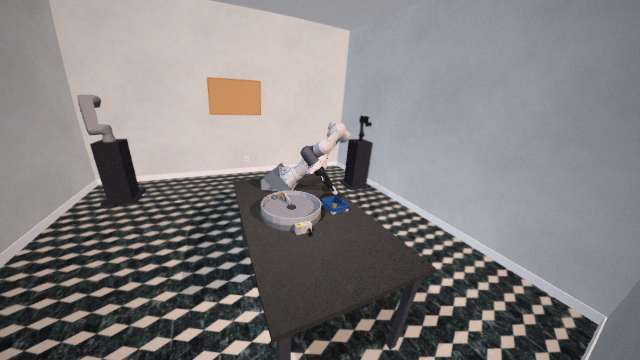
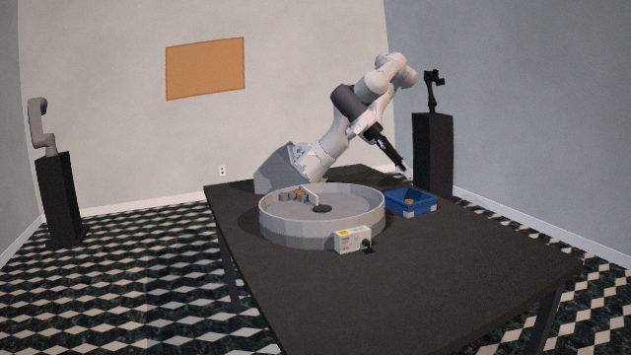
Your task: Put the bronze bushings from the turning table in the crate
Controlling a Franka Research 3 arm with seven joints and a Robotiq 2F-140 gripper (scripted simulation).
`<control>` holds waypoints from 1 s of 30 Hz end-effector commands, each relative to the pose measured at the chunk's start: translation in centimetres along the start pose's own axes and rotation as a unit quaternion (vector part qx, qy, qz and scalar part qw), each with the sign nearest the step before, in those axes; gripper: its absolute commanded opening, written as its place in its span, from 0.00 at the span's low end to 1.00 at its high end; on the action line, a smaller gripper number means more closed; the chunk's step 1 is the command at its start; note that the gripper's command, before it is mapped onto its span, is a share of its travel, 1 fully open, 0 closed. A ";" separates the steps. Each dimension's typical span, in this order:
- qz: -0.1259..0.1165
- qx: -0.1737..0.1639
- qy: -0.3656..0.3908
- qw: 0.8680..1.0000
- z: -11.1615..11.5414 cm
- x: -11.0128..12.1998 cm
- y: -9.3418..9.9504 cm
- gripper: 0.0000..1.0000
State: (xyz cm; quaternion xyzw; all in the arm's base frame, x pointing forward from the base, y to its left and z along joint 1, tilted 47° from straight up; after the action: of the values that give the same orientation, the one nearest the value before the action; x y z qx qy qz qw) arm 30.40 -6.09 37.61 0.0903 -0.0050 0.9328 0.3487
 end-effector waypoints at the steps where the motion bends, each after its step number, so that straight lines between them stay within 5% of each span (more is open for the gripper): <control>1: 0.001 0.000 0.003 1.000 -0.3 -0.2 0.4 0.06; 20: 0.010 0.001 0.014 1.000 -4.6 -1.9 4.1 0.06; 30: 0.019 0.002 0.024 1.000 -9.0 -3.7 8.0 0.06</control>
State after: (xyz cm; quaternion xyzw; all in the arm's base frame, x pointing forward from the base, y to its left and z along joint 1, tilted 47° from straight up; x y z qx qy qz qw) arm 27.03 -13.25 29.55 0.1232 -0.0060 0.9290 0.3490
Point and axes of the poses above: the point where the finger pads meet when closed, its own y axis back along the fingers, its own x axis across the jaws, z = x × y, the point moved 9 cm from there along y, back along the fingers, and after that the axes turned 9 degrees about -y, right-handed, at the moved point
